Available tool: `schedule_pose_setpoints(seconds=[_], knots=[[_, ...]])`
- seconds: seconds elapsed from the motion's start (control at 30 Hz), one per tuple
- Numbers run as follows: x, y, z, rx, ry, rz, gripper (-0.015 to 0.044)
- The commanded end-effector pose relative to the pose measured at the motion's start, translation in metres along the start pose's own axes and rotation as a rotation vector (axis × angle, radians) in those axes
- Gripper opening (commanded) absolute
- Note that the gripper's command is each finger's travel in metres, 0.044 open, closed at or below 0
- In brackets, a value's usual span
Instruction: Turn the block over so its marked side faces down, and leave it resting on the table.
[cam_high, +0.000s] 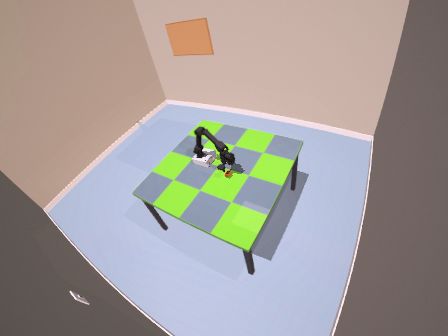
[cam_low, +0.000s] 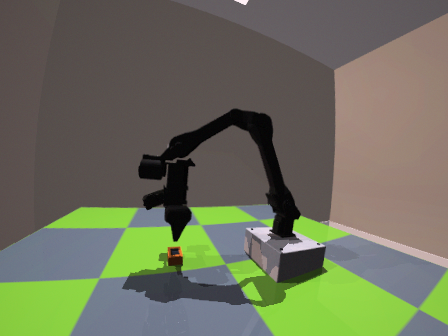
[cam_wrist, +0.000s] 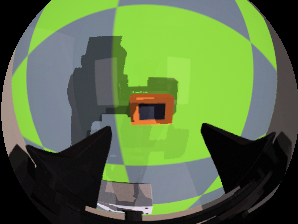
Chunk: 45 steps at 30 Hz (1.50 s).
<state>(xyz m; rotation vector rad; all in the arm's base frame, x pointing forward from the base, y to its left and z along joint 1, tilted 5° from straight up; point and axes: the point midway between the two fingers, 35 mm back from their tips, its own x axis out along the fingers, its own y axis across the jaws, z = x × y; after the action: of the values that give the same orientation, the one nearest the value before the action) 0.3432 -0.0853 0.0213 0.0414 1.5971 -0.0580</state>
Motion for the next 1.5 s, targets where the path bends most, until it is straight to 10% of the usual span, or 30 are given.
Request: schedule_pose_setpoints(seconds=[0.0, 1.03, 1.23, 1.47], knots=[[0.022, 0.001, -0.004, 0.004, 0.024, -0.003, 0.0440], [0.069, 0.002, -0.004, 0.004, 0.024, -0.003, 0.0440], [0.069, 0.002, -0.004, 0.004, 0.024, -0.003, 0.0282], [0.069, 0.002, -0.004, 0.004, 0.024, -0.003, 0.0236]])
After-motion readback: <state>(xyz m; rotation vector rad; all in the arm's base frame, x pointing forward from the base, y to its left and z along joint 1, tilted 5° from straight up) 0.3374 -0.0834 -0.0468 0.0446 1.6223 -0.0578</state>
